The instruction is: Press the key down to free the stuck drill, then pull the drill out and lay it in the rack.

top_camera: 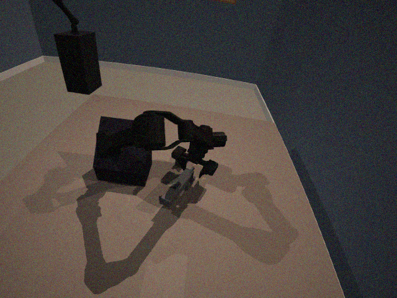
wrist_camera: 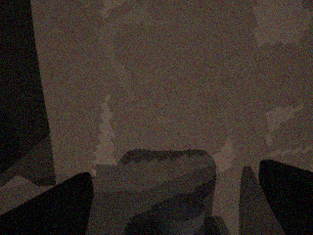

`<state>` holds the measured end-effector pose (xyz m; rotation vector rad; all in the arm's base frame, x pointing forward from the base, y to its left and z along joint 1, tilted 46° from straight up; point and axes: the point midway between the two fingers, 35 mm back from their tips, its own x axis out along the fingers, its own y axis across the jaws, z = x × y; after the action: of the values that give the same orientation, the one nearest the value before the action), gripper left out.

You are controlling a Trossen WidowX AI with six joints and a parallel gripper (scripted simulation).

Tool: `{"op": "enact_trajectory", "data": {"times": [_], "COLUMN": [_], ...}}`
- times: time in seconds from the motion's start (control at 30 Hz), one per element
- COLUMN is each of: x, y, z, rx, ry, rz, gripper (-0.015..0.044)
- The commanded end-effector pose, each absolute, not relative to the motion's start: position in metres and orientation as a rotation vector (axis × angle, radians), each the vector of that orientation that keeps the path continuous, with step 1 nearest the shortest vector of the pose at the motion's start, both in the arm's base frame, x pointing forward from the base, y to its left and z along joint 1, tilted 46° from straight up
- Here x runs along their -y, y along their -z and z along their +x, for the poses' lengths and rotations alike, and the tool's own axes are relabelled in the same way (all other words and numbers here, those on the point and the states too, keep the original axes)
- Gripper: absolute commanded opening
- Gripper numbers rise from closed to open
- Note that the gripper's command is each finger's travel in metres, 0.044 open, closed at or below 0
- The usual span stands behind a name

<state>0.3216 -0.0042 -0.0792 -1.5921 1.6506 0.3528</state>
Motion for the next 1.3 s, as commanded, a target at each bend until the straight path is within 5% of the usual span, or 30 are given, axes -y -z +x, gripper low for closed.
{"op": "enact_trajectory", "data": {"times": [0.0, 0.3, 1.27], "x": [0.004, 0.004, -0.014], "y": [0.079, 0.079, 0.098], "z": [0.322, 0.322, 0.332], "rx": [-1.650, -1.650, -1.656], "ry": [-0.353, -0.353, -0.352], "rz": [-1.592, -1.592, -1.596], "gripper": [0.0256, 0.0020, 0.0000]}}
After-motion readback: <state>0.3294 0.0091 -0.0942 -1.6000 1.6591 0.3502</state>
